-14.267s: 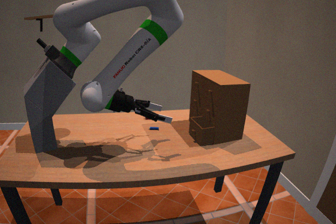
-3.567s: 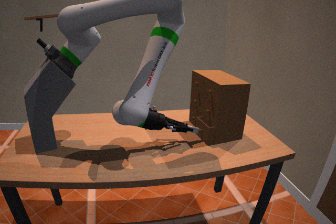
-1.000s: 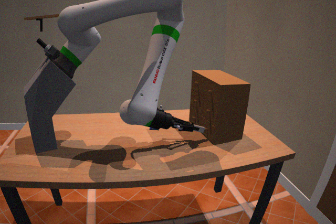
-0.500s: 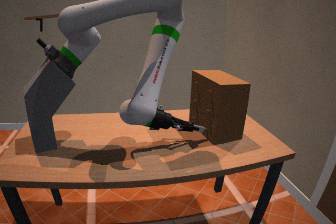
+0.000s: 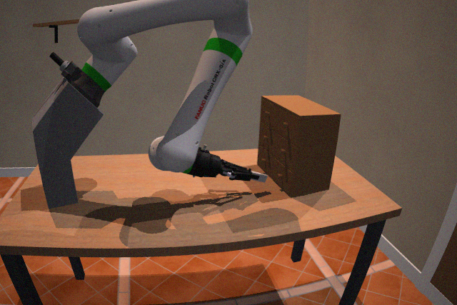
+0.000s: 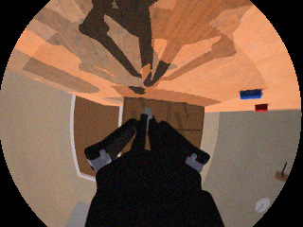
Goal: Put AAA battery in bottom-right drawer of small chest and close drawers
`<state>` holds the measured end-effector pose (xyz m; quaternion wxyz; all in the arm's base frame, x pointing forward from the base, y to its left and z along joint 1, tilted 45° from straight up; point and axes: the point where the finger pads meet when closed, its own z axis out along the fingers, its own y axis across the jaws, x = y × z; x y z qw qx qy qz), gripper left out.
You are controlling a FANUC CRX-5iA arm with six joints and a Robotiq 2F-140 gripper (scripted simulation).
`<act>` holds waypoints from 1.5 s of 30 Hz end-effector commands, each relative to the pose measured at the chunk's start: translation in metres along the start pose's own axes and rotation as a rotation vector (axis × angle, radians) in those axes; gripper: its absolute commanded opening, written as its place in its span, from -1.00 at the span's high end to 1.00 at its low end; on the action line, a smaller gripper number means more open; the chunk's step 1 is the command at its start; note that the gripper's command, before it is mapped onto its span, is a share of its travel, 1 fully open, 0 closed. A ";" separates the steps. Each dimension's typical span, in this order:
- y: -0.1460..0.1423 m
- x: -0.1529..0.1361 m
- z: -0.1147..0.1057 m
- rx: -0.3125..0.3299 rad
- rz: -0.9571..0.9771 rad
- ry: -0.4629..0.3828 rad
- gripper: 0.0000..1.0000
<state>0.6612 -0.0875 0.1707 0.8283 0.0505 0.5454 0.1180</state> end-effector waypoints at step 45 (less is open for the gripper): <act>0.001 -0.096 -0.131 -0.005 0.003 0.431 1.00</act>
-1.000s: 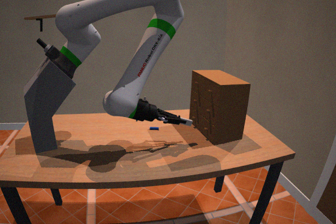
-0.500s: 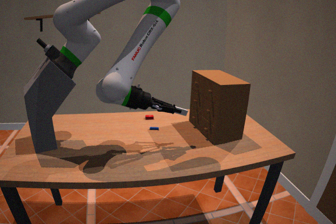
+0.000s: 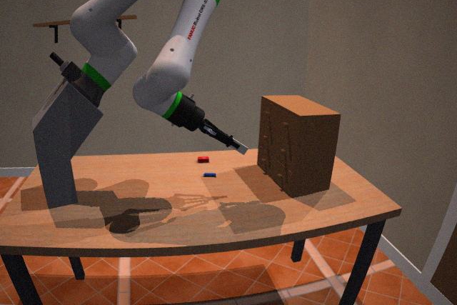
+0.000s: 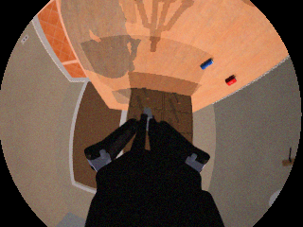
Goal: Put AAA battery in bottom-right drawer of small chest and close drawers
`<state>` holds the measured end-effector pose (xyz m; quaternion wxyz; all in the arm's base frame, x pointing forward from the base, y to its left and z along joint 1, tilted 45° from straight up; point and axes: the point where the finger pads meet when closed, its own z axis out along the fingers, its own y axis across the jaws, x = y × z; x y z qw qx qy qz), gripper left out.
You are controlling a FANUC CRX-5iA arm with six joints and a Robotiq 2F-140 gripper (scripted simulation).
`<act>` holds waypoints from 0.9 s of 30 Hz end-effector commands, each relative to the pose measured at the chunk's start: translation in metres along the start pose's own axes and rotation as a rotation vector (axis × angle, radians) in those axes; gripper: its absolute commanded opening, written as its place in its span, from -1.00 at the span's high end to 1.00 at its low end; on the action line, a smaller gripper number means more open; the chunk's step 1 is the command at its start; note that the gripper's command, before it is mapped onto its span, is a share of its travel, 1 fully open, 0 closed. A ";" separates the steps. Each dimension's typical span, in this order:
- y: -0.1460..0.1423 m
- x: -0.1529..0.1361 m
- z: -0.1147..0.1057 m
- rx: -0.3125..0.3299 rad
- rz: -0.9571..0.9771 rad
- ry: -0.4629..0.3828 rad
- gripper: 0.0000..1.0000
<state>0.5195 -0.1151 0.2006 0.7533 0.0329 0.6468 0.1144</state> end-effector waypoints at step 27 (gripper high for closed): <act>-0.001 -0.023 -0.105 -0.017 0.008 0.949 1.00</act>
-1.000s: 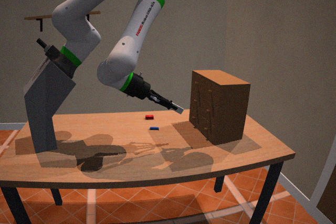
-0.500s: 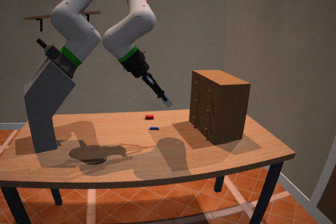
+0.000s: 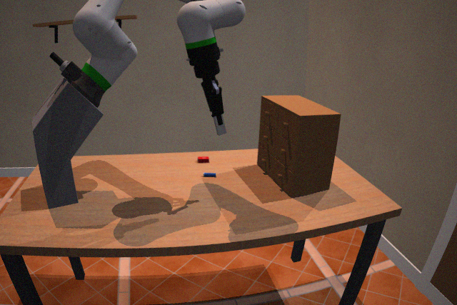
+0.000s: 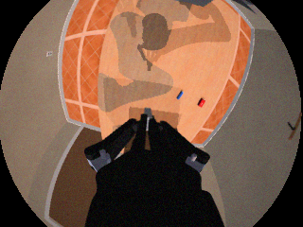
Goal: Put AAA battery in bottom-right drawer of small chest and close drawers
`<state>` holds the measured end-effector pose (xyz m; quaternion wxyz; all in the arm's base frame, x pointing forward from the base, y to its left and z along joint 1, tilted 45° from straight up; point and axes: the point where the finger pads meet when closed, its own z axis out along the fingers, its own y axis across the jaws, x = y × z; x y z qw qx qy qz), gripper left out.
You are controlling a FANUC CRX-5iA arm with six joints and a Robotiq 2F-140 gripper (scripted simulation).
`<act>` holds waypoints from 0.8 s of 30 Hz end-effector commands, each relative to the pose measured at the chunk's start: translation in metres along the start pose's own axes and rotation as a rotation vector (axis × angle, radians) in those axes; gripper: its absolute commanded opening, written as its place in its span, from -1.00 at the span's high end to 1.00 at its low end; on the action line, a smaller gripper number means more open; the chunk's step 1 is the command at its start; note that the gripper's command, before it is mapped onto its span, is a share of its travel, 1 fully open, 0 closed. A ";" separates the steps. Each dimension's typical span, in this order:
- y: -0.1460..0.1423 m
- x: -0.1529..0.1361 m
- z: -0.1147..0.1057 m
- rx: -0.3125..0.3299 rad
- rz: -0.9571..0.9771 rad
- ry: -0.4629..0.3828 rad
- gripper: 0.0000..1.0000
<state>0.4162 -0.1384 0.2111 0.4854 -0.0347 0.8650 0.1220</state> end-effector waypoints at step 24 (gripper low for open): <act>0.007 0.007 0.002 0.008 0.051 0.261 -1.00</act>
